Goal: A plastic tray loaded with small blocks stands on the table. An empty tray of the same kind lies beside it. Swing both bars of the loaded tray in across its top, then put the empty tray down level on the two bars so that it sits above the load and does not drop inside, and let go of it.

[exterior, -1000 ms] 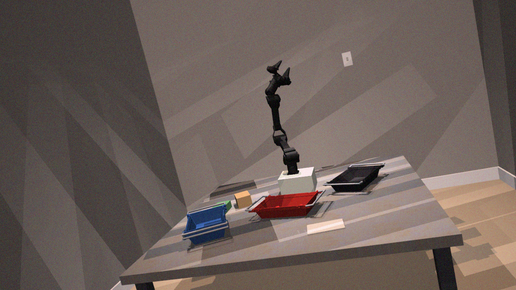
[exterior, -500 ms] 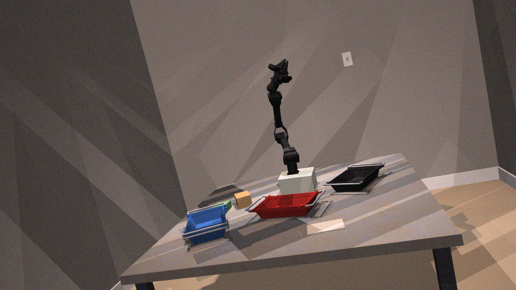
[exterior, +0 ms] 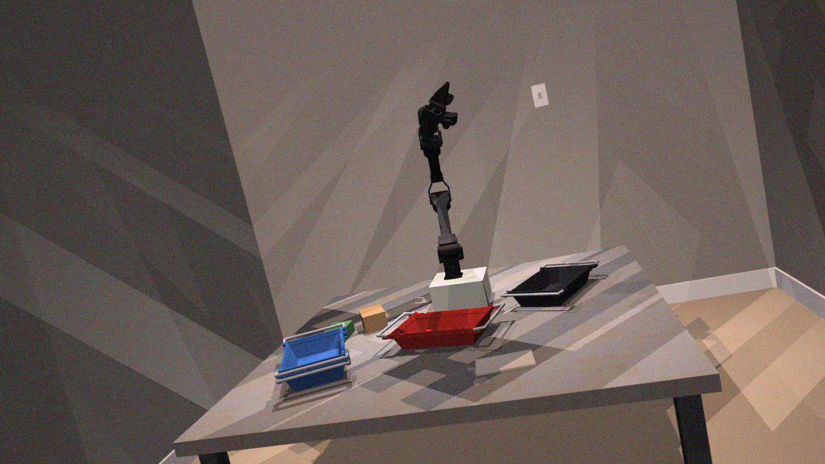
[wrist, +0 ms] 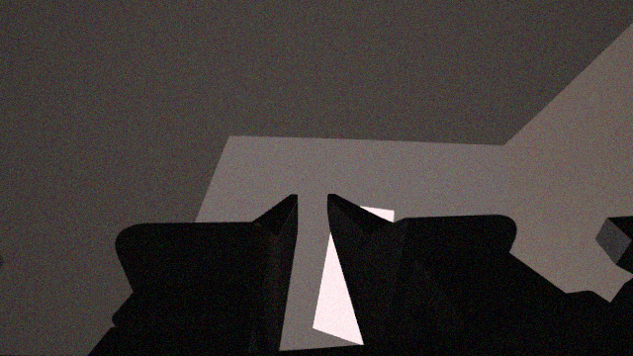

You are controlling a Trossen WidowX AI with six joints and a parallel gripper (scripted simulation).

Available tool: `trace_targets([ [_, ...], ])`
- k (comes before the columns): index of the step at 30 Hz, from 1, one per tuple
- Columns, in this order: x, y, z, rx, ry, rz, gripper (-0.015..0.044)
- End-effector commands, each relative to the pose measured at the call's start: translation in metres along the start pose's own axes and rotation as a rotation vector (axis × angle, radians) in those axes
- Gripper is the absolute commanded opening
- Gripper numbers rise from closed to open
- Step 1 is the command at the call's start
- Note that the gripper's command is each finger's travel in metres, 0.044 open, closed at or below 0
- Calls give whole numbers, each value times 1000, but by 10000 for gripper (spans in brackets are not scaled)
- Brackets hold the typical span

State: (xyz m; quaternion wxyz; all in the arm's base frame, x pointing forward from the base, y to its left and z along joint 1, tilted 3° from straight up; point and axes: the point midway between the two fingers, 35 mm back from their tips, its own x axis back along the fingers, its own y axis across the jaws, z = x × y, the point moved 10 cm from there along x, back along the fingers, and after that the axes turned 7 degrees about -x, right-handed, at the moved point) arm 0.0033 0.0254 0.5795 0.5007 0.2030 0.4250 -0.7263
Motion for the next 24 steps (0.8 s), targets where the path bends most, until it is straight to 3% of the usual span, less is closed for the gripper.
trace_targets([
  [1, -18, 55, -1, -175, 23, -193, 84],
  [11, -28, 188, 3, -595, 198, -639, 84],
  [17, -10, 265, 6, -839, 393, -896, 84],
  [24, 17, 320, 6, -1045, 638, -1056, 84],
])
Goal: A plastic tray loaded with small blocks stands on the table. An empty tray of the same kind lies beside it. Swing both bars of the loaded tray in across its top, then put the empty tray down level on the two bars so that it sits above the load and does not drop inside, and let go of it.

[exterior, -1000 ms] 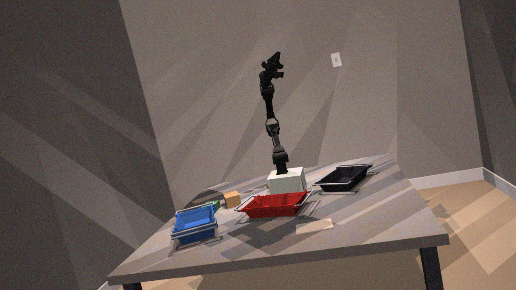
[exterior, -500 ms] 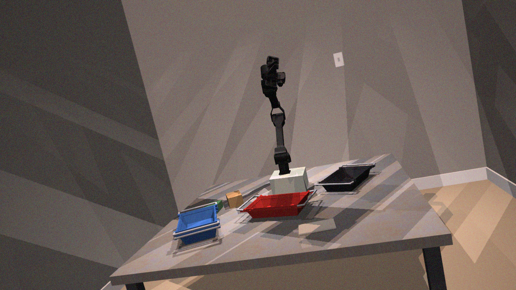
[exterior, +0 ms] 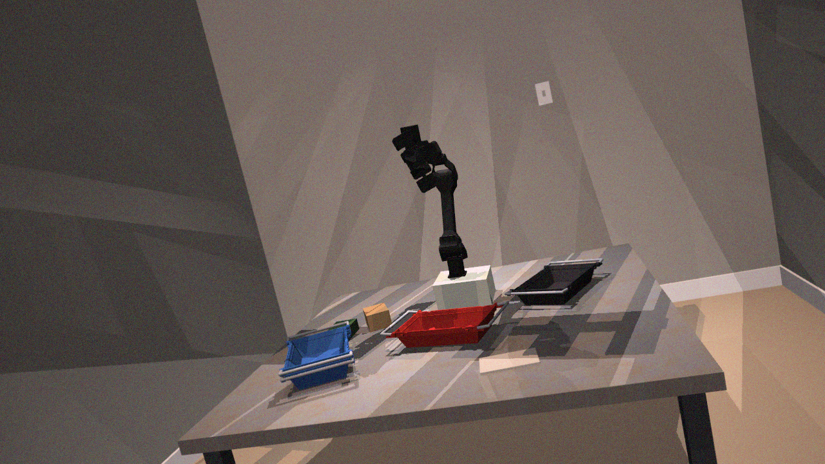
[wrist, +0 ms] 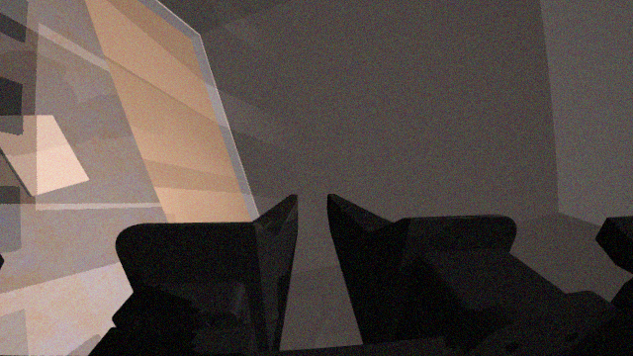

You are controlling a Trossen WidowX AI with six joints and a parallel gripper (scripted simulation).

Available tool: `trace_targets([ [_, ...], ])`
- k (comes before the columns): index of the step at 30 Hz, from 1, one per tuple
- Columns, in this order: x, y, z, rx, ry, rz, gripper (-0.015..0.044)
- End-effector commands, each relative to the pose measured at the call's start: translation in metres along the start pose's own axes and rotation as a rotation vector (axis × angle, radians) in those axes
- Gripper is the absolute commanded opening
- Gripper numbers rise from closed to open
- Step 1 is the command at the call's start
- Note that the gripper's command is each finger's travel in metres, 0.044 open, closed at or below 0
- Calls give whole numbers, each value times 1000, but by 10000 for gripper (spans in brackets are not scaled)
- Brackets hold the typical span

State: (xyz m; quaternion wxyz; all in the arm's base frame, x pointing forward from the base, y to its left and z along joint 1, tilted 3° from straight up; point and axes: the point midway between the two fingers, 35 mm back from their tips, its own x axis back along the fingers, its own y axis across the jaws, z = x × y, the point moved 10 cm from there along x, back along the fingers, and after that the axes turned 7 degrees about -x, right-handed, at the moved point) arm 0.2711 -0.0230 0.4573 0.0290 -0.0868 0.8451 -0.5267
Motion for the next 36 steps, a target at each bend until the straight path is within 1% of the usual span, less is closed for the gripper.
trace_targets([
  [1, -14, 12, 22, -129, 94, -56, 84],
  [5, -31, 26, 48, -248, 200, -125, 84],
  [10, -55, 58, 103, -490, 430, -242, 84],
  [15, -67, 94, 158, -730, 684, -334, 84],
  [22, -65, 151, 229, -1051, 1090, -427, 84],
  [29, -43, 207, 286, -1316, 1523, -472, 84],
  [31, -41, 212, 291, -1335, 1564, -474, 84],
  [36, -41, 212, 291, -1335, 1564, -474, 84],
])
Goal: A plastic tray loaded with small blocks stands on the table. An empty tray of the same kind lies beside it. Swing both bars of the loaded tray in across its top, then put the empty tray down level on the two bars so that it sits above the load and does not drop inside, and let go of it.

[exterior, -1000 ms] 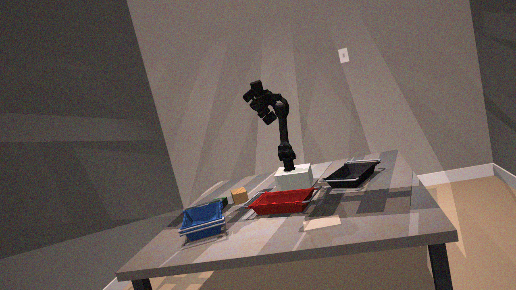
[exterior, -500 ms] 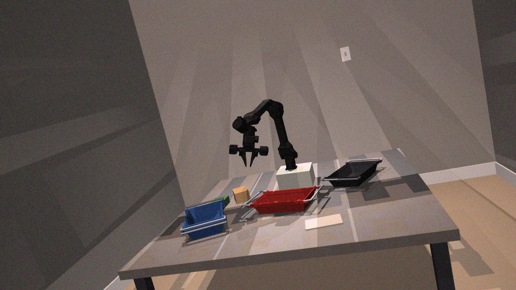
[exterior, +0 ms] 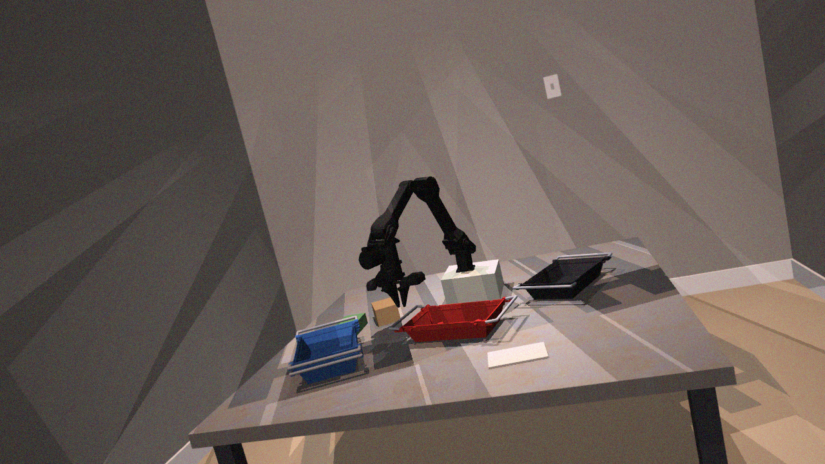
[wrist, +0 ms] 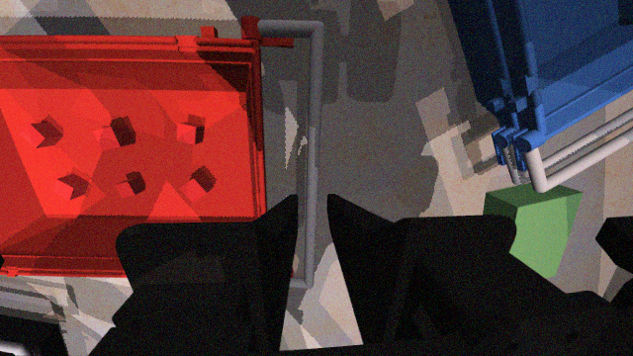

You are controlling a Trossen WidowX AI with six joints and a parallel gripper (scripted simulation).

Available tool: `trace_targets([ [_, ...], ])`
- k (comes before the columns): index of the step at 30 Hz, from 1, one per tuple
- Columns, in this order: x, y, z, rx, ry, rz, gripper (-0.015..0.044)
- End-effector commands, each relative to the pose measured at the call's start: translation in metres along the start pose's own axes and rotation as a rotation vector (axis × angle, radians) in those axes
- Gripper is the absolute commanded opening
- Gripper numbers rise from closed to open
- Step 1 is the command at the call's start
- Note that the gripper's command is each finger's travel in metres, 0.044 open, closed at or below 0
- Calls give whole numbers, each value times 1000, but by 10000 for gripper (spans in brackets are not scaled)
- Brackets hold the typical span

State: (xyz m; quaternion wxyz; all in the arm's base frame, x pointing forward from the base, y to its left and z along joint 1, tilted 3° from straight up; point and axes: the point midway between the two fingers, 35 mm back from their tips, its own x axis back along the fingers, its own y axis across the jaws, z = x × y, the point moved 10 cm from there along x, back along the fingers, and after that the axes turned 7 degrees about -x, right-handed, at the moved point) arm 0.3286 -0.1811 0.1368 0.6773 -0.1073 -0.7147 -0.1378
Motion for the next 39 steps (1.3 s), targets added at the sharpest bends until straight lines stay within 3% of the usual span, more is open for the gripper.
trace_targets([
  [1, -1, -1, 1, -20, 13, 6, 84],
  [14, -60, -1, 2, -20, 14, 6, 84],
  [27, -30, 19, 4, -20, 14, 4, 84],
  [39, -27, 49, 6, -20, 14, 1, 84],
])
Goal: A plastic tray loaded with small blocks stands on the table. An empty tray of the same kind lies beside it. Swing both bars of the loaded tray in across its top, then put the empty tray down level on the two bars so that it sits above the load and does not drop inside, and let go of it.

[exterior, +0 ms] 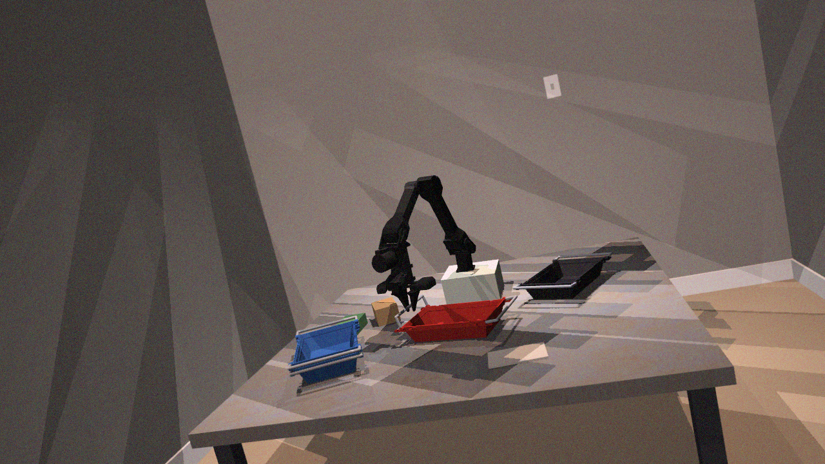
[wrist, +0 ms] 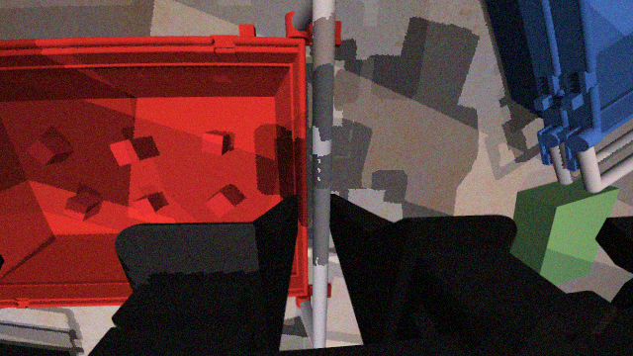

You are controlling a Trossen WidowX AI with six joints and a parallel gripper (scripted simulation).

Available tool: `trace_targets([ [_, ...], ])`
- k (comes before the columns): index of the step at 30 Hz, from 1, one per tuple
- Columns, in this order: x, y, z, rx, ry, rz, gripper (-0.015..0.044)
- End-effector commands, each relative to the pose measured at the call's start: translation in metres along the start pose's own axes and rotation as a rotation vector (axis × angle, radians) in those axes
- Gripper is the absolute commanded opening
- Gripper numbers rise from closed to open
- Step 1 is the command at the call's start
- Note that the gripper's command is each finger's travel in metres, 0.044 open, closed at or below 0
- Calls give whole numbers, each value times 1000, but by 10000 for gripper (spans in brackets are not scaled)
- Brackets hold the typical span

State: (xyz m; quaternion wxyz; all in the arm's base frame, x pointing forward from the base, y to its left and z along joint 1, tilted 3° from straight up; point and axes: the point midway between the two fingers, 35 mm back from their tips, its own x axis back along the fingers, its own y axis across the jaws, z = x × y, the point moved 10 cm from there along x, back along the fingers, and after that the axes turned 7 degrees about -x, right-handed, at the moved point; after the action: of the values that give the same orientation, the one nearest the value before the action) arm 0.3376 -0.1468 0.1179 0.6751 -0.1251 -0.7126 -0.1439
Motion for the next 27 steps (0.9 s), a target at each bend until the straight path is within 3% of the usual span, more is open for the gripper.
trace_targets([
  [1, -8, 19, 3, 14, 18, -16, 84],
  [8, -25, 40, 7, 13, 18, -19, 84],
  [18, 22, 35, 2, 14, 18, -18, 84],
  [27, 13, 36, 3, 9, 20, -23, 84],
])
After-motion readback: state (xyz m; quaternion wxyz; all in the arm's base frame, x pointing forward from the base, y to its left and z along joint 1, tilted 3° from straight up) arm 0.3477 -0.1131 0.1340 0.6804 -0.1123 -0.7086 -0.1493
